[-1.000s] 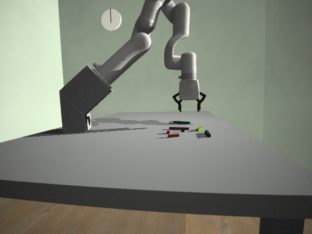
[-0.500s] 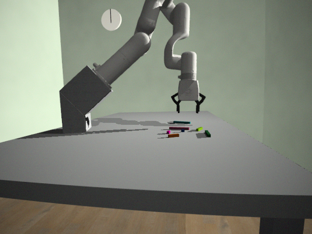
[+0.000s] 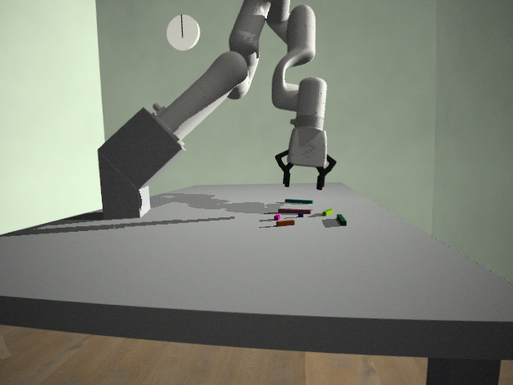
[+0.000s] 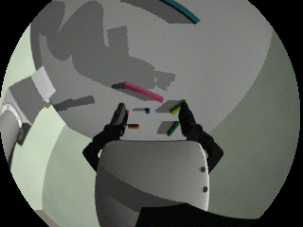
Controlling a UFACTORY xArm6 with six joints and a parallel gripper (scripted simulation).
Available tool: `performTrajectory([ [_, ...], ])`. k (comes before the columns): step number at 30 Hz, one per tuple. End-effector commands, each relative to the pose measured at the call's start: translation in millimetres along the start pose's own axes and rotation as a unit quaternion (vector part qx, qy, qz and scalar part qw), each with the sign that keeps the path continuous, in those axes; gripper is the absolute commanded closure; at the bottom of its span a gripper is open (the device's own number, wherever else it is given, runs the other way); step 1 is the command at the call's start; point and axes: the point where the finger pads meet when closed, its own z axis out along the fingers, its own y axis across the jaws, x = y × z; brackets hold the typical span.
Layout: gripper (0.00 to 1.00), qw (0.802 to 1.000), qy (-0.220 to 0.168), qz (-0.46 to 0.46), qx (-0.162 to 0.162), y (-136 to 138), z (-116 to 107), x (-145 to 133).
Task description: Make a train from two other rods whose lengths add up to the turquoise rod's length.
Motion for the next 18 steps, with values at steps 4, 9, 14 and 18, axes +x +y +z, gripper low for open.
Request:
performTrajectory([
  [4, 0.00, 0.997, 0.022, -0.054, -0.044, -16.0, -1.6, -44.2],
  [9, 0.00, 0.995, 0.018, -0.081, -0.062, -24.6, -7.5, -67.2],
  [14, 0.76, 0.994, 0.017, -0.084, -0.064, -25.2, -8.0, -69.0],
  [18, 0.76, 0.994, 0.017, -0.084, -0.064, -25.2, -8.0, -69.0],
])
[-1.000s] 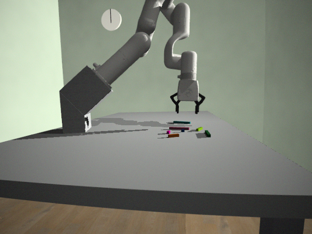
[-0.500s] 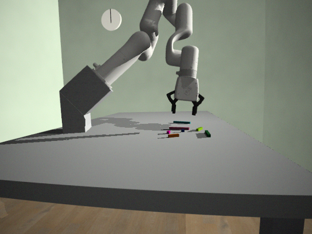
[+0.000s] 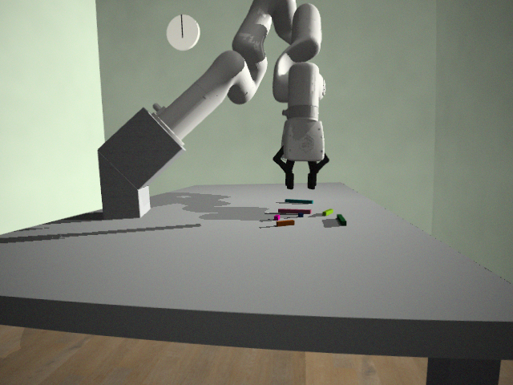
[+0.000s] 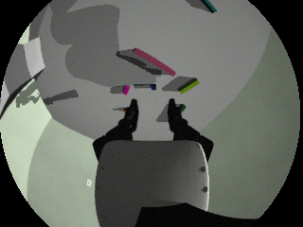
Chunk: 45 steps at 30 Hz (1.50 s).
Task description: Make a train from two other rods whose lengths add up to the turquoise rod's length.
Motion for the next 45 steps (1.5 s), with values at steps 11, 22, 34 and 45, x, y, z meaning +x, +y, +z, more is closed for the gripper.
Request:
performTrajectory([
  [11, 0.76, 1.000, 0.006, -0.008, -0.026, -2.5, 0.2, -2.3],
  [22, 0.76, 1.000, 0.006, -0.008, -0.026, -2.5, 0.2, -2.3],
  [34, 0.76, 1.000, 0.006, -0.008, -0.026, -2.5, 0.6, -2.3],
  [45, 0.76, 1.000, 0.006, -0.008, -0.026, -2.3, 5.1, -2.3],
])
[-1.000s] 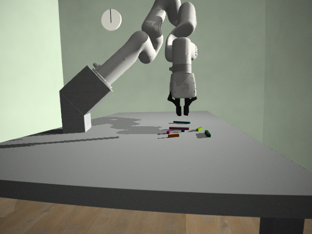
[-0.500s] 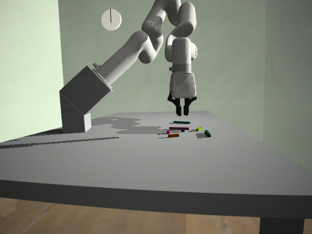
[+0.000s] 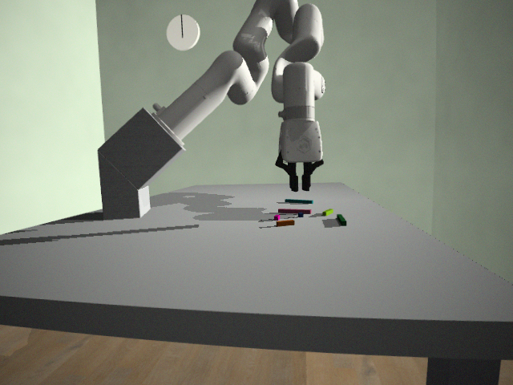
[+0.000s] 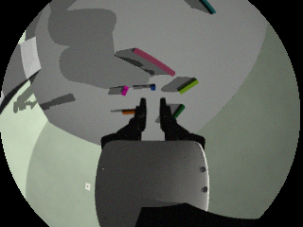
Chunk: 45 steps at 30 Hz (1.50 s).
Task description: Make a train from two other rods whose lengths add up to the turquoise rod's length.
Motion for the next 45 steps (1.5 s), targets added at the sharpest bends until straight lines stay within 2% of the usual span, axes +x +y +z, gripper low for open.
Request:
performTrajectory([
  [1, 0.76, 1.000, -0.001, 0.000, -0.001, 0.5, 3.4, -0.5],
  [34, 0.76, 1.000, -0.001, 0.000, -0.001, 0.3, 44.3, -0.8],
  [45, 0.76, 1.000, -0.001, 0.000, -0.001, 0.3, 50.0, -0.8],
])
